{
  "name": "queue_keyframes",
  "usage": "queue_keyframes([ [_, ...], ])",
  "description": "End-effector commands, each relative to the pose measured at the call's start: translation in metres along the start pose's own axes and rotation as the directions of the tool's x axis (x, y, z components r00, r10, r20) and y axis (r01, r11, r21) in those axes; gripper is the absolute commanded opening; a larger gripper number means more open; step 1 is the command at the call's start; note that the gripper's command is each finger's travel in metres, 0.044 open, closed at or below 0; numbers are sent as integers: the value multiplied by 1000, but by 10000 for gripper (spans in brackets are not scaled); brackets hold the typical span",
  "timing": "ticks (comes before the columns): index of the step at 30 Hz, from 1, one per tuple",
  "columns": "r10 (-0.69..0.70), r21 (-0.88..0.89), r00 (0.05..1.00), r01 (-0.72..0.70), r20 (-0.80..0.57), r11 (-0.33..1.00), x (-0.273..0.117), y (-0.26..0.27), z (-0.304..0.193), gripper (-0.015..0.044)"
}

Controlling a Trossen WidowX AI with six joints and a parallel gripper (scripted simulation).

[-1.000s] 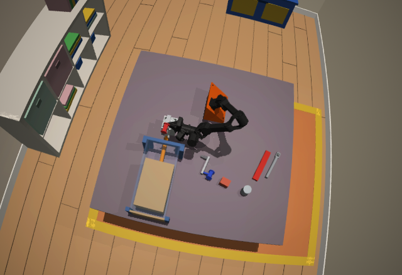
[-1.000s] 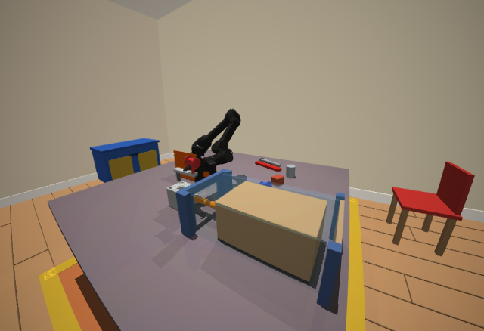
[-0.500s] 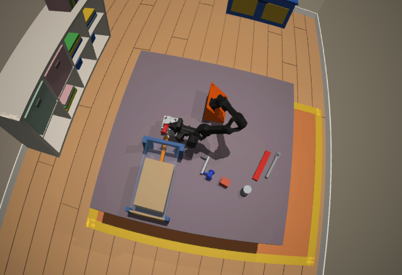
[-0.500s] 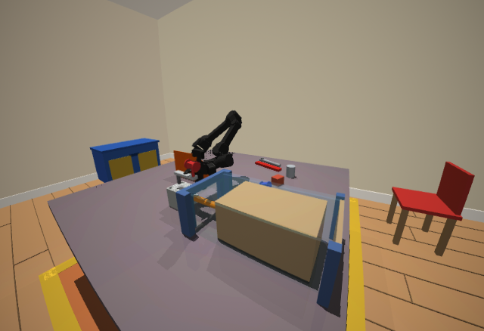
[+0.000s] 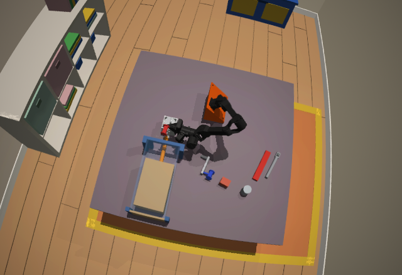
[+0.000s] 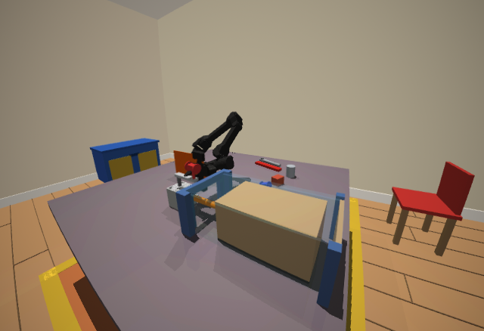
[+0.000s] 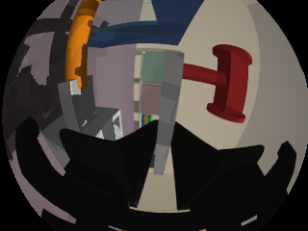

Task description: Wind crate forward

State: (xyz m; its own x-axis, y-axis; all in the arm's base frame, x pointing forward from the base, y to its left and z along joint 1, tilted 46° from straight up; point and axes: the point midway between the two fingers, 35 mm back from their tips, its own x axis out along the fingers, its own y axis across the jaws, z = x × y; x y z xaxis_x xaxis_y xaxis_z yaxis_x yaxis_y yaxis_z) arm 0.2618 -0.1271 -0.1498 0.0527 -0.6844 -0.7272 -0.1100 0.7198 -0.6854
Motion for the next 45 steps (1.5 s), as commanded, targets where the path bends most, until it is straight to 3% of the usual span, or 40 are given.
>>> queue_keyframes([
  [1, -16, 8, 1000, 16, -5, 1000, 0, -2, 0, 0],
  [45, -4, -2, 1000, 4, 12, 1000, -5, 15, -3, 0],
])
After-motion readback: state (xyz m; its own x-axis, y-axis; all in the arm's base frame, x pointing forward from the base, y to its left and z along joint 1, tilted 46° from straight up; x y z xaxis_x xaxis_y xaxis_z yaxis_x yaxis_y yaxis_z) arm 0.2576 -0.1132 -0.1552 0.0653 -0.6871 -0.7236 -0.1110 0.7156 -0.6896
